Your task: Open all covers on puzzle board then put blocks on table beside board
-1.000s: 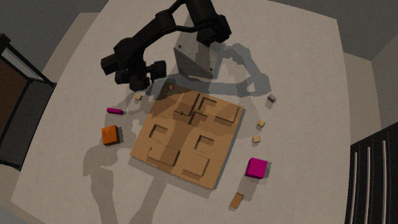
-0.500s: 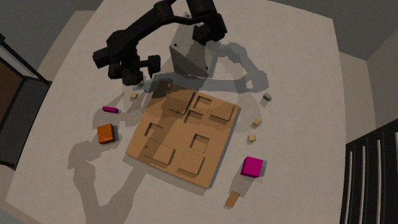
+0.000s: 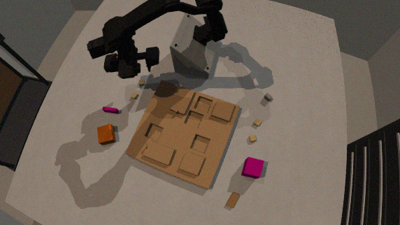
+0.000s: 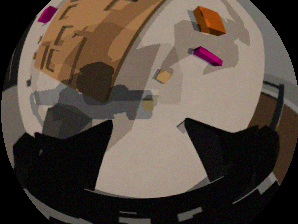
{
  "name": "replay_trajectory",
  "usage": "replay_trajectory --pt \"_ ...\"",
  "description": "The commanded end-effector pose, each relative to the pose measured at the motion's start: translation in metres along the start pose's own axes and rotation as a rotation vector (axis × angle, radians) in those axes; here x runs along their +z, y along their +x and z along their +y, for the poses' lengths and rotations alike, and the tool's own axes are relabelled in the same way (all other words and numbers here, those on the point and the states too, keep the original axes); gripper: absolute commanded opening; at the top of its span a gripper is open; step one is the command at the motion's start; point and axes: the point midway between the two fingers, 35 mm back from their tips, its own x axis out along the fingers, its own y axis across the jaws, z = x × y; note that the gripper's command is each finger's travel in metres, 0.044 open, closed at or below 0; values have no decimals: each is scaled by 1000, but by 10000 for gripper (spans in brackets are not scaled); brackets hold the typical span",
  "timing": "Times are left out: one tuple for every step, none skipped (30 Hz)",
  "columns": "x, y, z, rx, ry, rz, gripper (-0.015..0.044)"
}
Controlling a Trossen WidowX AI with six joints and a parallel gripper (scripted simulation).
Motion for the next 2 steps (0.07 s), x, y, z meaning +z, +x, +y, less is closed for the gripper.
replay_trajectory --pt "0 -9 -1 -14 3 -3 440" --pt "1 -17 -1 -37 34 -22 440"
